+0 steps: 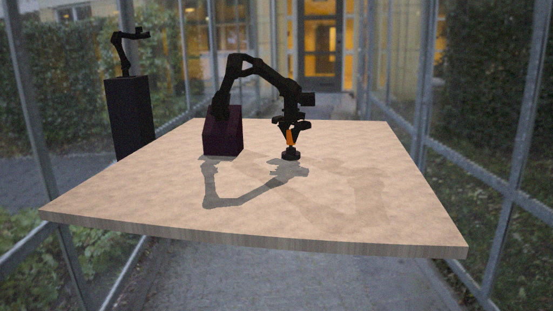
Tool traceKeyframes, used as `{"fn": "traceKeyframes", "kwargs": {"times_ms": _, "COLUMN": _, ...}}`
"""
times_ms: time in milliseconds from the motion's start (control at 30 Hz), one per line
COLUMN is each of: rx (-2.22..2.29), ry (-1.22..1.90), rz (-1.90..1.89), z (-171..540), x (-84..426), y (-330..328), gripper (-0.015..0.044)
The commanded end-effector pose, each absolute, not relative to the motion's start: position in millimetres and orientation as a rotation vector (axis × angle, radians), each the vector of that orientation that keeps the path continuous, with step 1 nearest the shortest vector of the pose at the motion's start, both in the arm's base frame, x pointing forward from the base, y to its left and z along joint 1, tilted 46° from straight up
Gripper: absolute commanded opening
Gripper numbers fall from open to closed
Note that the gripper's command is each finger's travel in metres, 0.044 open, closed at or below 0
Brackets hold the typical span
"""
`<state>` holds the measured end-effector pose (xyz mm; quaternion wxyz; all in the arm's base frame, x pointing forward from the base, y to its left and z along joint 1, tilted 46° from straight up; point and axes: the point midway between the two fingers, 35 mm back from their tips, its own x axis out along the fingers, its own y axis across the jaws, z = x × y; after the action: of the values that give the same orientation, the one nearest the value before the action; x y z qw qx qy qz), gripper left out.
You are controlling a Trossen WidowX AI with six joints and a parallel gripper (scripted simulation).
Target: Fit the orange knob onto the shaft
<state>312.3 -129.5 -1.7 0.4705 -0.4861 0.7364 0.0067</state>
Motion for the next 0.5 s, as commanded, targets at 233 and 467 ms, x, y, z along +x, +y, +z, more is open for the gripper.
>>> {"fn": "traceKeyframes", "kwargs": {"times_ms": 233, "rx": -1.269, "ry": 1.821, "rz": 0.117, "z": -3.3, "x": 311.8, "y": -130.6, "gripper": 0.0}}
{"fn": "traceKeyframes", "kwargs": {"times_ms": 467, "rx": -1.269, "ry": 1.821, "rz": 0.117, "z": -4.4, "x": 311.8, "y": -131.2, "gripper": 0.0}}
